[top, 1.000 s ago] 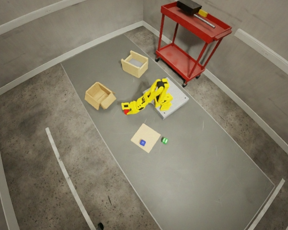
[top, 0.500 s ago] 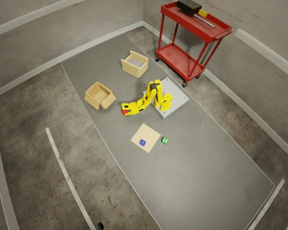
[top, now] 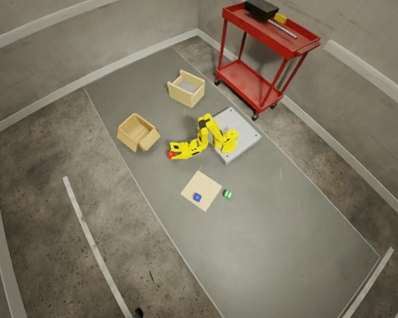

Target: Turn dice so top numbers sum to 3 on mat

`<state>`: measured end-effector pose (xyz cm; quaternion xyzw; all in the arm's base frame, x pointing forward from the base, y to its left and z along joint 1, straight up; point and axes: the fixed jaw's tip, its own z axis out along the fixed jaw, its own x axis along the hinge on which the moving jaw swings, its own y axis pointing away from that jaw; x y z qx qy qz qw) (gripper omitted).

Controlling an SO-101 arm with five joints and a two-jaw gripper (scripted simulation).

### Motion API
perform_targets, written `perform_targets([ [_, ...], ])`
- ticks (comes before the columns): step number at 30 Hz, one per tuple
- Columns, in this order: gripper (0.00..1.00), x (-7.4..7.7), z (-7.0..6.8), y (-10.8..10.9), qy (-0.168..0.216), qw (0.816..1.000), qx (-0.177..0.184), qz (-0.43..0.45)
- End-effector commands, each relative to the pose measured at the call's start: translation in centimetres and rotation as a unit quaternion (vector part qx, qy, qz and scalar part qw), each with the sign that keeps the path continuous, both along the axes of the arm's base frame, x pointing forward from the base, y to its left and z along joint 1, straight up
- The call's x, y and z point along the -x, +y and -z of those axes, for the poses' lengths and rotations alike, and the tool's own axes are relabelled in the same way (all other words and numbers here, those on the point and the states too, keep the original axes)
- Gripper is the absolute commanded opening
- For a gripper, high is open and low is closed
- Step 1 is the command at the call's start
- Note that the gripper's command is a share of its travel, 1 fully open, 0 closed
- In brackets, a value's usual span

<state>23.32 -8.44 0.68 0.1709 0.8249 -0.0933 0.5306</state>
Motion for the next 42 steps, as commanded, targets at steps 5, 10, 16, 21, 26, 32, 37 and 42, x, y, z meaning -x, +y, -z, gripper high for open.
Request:
perform_targets([
  [5, 0.00, -0.22, -0.29, -0.31, -0.019, 1.000, 0.012, 0.003],
  [10, 0.00, -0.22, -0.29, -0.31, -0.019, 1.000, 0.012, 0.003],
  [16, 0.00, -0.22, -0.29, -0.31, -0.019, 1.000, 0.012, 0.003],
  [21, 0.00, -0.22, -0.29, -0.31, -0.019, 1.000, 0.012, 0.003],
  [26, 0.00, -0.15, -0.58, -0.75, -0.024, 0.999, 0.024, 0.007],
  [32, 0.00, -0.15, -0.58, -0.75, -0.024, 0.999, 0.024, 0.007],
  [37, 0.00, -0.15, -0.58, -0.75, -0.024, 0.999, 0.024, 0.007],
  [42, 0.00, -0.15, -0.58, -0.75, -0.024, 0.999, 0.024, 0.007],
])
